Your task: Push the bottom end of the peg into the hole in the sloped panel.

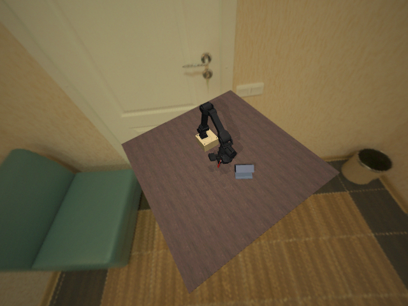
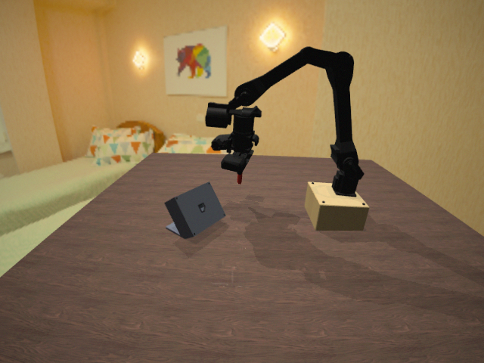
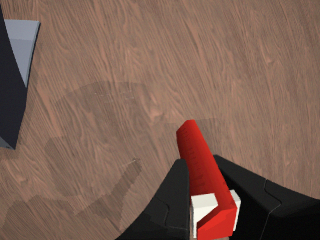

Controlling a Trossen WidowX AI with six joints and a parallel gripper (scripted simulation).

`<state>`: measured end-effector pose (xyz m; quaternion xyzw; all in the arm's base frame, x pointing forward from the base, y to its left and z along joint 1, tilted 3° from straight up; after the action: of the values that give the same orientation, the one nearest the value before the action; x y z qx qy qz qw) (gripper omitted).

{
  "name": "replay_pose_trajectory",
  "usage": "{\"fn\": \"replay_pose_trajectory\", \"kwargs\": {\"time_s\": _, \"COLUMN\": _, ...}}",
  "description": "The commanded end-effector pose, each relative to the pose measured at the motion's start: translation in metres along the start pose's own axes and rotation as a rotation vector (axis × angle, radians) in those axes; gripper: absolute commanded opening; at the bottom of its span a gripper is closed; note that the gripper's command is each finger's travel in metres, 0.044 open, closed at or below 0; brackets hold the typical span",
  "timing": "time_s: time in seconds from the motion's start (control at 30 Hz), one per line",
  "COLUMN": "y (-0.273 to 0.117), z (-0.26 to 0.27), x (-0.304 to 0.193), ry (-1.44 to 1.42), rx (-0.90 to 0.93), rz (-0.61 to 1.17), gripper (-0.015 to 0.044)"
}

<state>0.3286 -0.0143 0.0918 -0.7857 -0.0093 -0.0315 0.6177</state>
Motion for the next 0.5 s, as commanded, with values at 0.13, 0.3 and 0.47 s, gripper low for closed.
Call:
{"fn": "replay_pose_trajectory", "kwargs": {"time_s": 0.13, "y": -0.002, "z": 0.009, "x": 0.001, "ry": -0.111, "rx": -0.027, "rz": -0.017, "gripper": 0.0}}
{"fn": "replay_pose_trajectory", "kwargs": {"time_s": 0.3, "y": -0.003, "z": 0.014, "x": 0.001, "ry": -0.182, "rx": -0.043, "rz": -0.027, "gripper": 0.0}}
{"fn": "replay_pose_trajectory", "kwargs": {"time_s": 0.47, "y": -0.004, "z": 0.02, "x": 0.001, "ry": -0.252, "rx": -0.059, "rz": -0.036, "gripper": 0.0}}
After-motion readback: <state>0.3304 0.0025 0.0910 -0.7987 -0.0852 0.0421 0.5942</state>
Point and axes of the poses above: the point midway between the two fingers, 35 mm back from their tips, its own y axis out along the fingers, its own z axis across the jaws, x = y × z, the point moved 4 cm from there along -y, back along the fingers, and after that the axes turned 9 degrees about -y, right-handed, at the moved point
